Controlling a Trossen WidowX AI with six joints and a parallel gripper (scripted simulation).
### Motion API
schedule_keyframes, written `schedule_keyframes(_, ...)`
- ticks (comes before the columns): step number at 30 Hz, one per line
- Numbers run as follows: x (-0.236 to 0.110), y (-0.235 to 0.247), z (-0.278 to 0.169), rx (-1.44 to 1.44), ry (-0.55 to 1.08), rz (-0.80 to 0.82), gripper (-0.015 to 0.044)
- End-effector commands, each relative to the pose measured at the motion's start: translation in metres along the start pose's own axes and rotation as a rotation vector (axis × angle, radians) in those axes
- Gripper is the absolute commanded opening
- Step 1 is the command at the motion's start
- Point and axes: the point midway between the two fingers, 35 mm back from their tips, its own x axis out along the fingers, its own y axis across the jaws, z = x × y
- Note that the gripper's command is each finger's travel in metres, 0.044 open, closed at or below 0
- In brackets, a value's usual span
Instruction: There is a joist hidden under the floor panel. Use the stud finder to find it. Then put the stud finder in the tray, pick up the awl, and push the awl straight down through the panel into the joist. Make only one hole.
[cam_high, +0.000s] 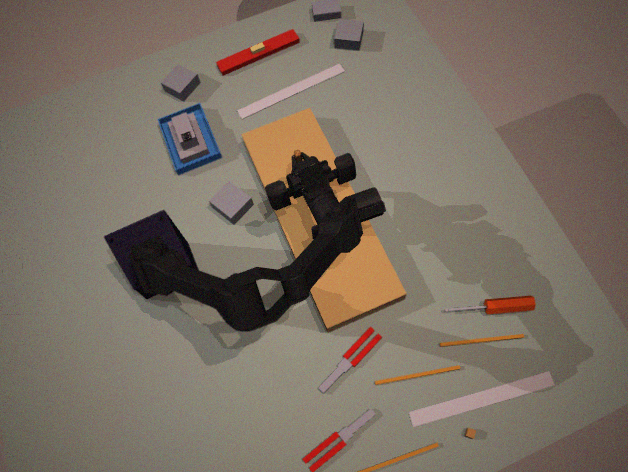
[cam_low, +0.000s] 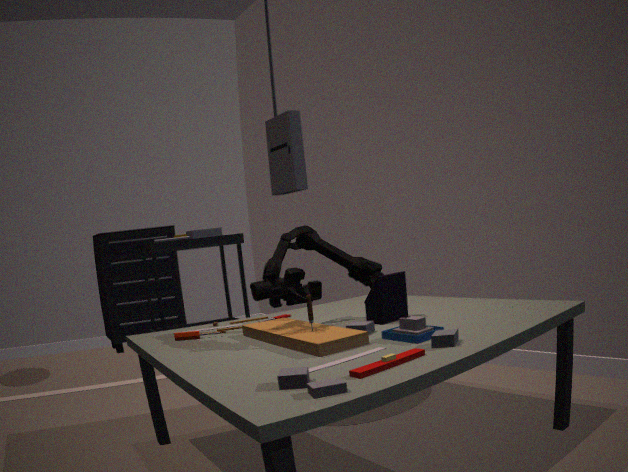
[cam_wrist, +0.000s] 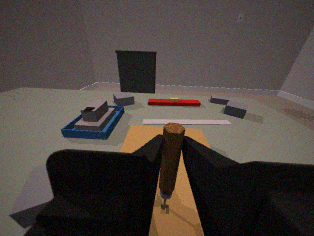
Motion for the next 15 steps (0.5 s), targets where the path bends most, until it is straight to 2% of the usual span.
schedule_keyframes(1,0.0019,0.0,-0.0055,-0.005,-0.002,-0.001,0.0)
schedule_keyframes(15,0.0008,-0.0001,-0.0039,0.0,0.0,-0.001,0.0)
